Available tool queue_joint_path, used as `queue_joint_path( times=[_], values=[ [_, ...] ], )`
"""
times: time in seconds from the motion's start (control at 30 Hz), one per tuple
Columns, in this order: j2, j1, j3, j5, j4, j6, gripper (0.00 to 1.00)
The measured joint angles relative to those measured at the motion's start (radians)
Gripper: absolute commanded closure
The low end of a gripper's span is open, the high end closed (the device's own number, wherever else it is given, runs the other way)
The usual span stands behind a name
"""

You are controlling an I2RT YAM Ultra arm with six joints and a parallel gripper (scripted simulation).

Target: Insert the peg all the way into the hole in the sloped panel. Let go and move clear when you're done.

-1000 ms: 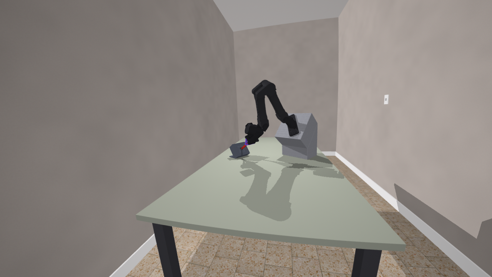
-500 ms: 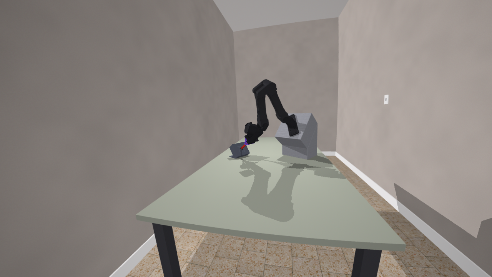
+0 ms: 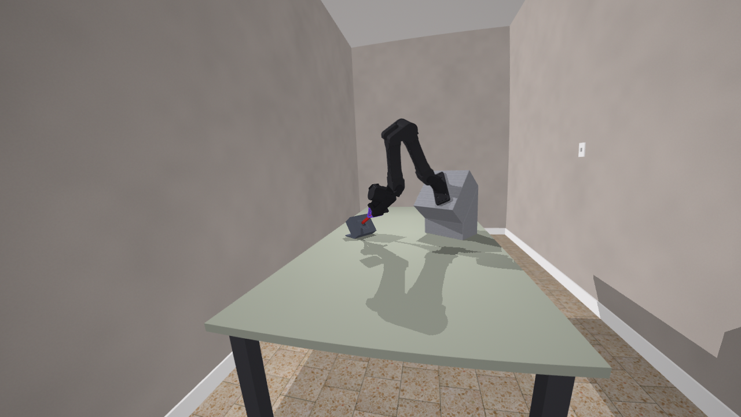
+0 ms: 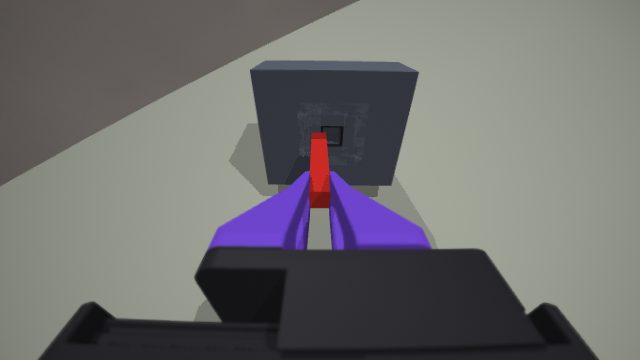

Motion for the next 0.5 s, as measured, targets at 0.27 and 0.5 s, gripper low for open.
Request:
queue_joint_path(
  times=[0.27,0.5],
  values=[
    [-0.035,0.014,-0.021,0.012,-0.006,0.006,1.00],
    [-0.048,0.021,-0.034,0.018,-0.012,0.010,1.00]
  ],
)
